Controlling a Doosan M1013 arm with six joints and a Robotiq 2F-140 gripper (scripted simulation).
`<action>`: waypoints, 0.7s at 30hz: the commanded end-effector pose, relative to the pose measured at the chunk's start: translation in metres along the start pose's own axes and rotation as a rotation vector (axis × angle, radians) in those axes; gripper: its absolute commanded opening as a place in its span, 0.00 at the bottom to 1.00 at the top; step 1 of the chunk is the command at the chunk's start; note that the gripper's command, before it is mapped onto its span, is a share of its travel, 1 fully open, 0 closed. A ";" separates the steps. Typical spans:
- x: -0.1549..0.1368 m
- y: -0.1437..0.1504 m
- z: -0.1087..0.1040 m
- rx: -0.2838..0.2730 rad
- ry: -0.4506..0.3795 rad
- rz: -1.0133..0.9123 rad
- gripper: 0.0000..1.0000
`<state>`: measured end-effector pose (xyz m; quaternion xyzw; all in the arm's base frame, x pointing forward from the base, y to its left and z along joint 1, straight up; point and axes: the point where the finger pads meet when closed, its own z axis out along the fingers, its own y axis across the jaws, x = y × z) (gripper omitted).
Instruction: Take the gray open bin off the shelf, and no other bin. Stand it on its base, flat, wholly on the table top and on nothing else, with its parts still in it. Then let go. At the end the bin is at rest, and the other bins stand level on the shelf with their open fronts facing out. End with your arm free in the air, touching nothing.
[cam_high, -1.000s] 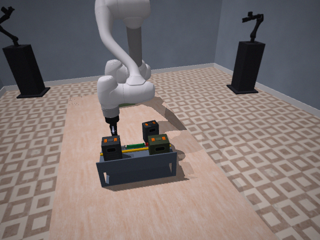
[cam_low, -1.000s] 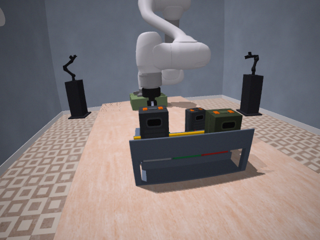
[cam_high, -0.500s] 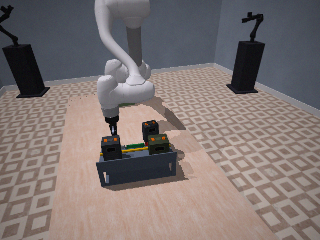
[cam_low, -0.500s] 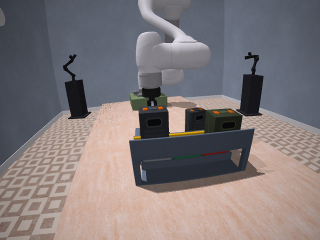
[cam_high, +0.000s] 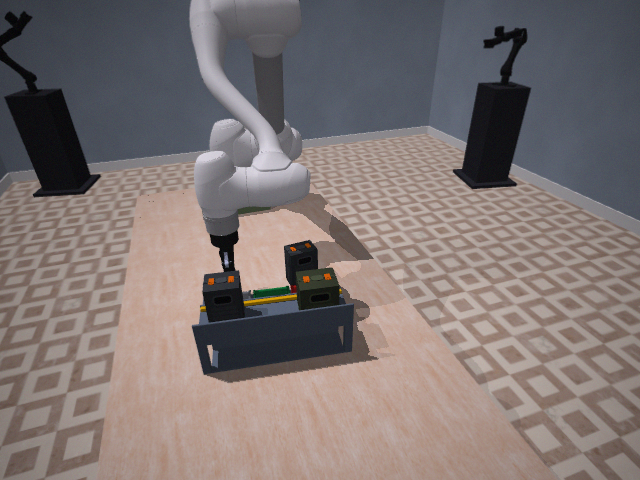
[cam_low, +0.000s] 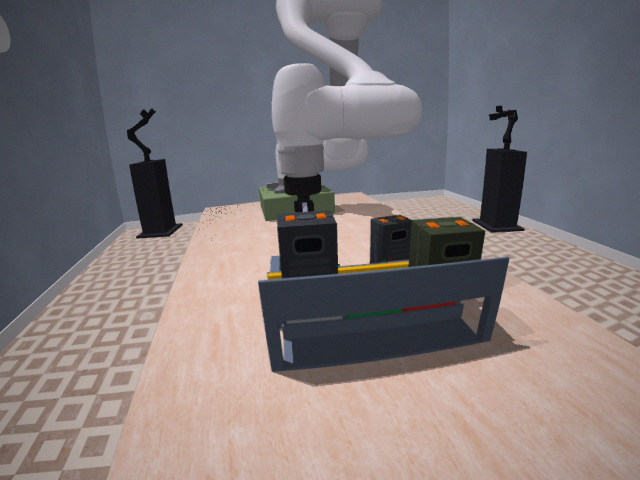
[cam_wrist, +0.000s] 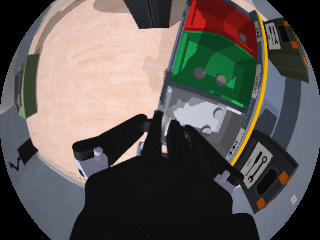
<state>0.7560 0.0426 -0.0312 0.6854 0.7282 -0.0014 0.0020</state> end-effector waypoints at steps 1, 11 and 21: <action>0.000 0.000 0.000 0.000 0.000 0.000 0.00; 0.000 0.000 0.000 0.000 0.000 0.000 0.00; 0.000 0.000 -0.008 0.000 0.000 0.000 0.00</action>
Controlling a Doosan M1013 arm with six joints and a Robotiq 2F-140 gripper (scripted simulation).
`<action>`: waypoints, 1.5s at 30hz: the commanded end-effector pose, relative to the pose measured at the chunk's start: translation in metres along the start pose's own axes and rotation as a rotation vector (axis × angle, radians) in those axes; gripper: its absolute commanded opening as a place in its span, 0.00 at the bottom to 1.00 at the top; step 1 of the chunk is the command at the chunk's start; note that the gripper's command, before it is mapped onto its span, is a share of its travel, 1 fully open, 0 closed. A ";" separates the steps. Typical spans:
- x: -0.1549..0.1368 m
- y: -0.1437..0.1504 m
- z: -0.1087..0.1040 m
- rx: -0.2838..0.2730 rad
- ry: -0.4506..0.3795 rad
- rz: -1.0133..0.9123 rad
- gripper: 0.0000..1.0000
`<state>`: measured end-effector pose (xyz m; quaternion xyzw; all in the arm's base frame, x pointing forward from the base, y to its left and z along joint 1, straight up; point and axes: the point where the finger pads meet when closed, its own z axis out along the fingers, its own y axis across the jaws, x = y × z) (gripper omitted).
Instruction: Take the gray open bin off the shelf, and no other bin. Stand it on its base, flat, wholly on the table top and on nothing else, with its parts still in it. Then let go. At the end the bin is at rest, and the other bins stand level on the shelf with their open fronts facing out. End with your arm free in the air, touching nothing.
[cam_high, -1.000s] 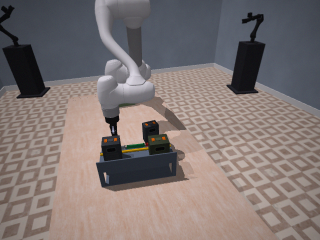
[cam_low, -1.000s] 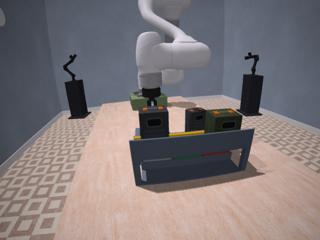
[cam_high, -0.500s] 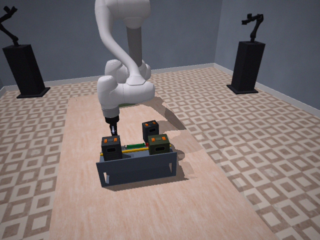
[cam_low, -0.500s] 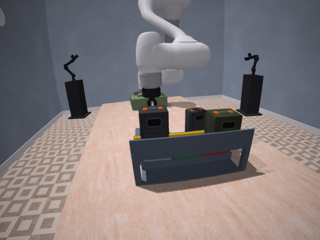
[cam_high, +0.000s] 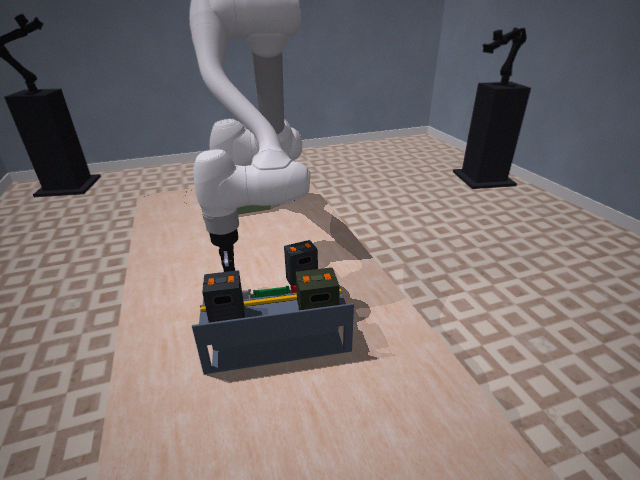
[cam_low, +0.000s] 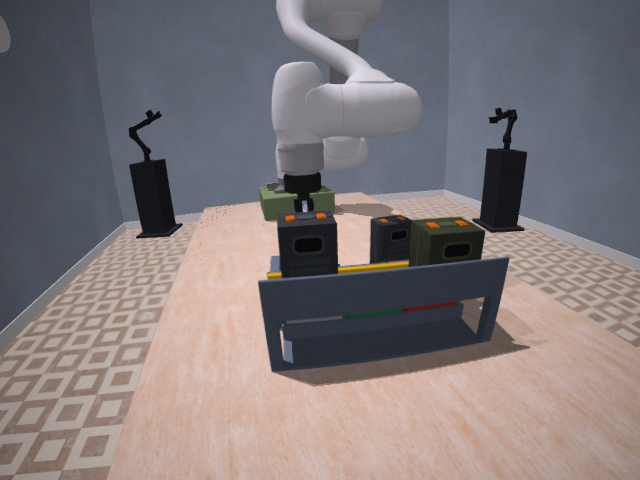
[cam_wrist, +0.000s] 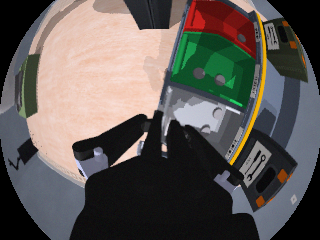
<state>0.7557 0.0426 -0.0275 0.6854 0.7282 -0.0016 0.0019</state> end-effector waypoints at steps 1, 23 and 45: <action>0.000 0.000 -0.004 -0.001 0.000 0.000 0.00; 0.000 0.000 -0.016 -0.001 0.000 0.000 0.00; 0.000 0.000 -0.026 -0.001 0.000 0.000 0.00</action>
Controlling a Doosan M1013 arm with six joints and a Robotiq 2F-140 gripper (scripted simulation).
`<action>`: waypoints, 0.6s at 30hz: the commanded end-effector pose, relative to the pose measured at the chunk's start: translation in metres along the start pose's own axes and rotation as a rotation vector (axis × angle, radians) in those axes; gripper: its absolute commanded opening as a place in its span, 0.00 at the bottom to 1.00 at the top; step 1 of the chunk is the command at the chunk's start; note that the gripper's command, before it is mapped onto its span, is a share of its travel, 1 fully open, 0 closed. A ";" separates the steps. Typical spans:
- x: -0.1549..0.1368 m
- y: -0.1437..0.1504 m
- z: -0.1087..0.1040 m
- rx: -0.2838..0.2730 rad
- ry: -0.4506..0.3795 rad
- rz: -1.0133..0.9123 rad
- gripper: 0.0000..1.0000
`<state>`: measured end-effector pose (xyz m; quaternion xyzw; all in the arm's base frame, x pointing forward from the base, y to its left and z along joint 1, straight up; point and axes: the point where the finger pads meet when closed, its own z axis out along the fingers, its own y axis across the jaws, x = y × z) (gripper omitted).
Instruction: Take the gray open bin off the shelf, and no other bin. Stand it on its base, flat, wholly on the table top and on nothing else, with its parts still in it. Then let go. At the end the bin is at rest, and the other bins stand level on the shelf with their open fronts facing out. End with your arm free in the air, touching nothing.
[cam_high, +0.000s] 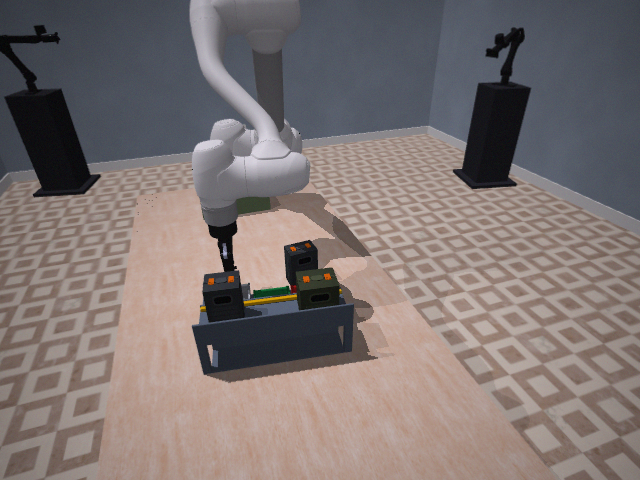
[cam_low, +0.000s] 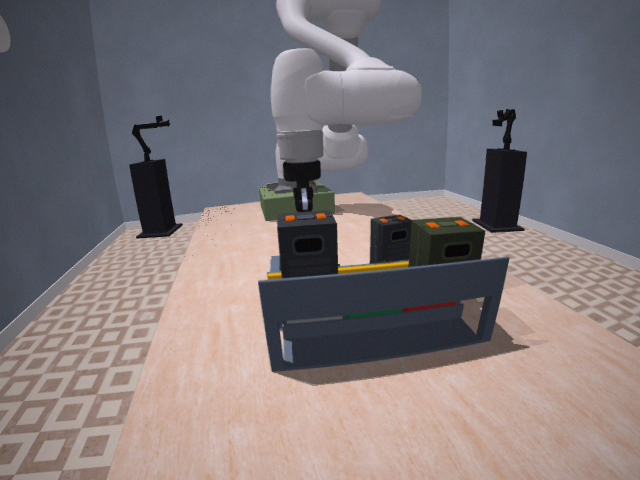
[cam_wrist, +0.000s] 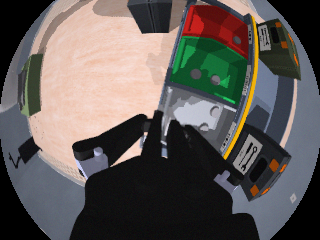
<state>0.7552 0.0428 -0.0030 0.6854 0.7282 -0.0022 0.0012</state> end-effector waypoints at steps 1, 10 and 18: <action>0.000 0.001 -0.001 -0.002 0.000 0.000 0.00; 0.000 0.001 0.002 -0.002 0.000 0.000 0.00; 0.000 0.001 0.002 -0.002 0.000 0.000 0.00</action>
